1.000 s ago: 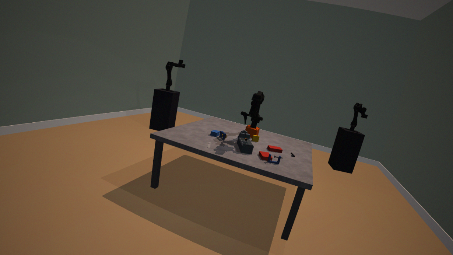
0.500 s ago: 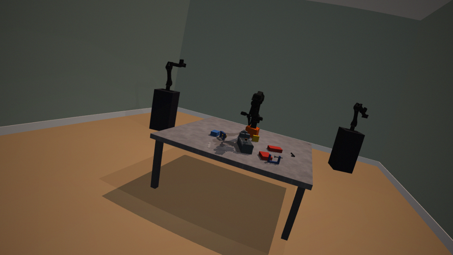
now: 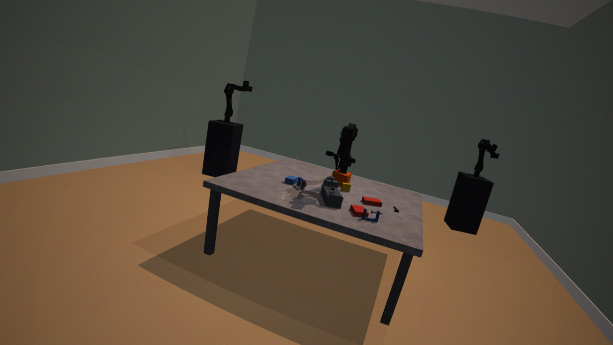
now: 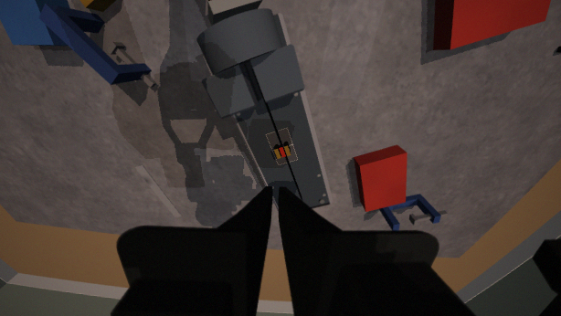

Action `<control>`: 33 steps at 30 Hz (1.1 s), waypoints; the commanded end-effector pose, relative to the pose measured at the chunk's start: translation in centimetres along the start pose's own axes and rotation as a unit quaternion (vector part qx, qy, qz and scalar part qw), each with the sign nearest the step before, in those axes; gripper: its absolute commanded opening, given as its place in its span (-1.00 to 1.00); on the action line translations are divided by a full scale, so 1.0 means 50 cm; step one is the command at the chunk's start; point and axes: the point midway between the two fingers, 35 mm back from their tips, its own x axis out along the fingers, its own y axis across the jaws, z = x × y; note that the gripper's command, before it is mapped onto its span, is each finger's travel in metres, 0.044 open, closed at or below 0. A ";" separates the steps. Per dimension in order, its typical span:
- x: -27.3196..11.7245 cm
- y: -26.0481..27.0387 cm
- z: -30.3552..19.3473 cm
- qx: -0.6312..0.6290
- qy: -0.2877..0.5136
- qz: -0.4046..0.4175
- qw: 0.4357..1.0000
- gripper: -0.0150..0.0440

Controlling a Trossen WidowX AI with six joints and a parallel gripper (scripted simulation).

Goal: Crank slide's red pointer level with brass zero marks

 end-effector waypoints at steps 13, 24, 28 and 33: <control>0.000 0.000 0.000 0.000 0.000 0.000 1.000 0.84; -0.001 0.000 0.000 0.000 0.000 0.000 1.000 1.00; -0.001 0.000 0.000 0.000 0.000 0.000 1.000 1.00; -0.001 0.000 0.000 0.000 0.000 0.000 1.000 1.00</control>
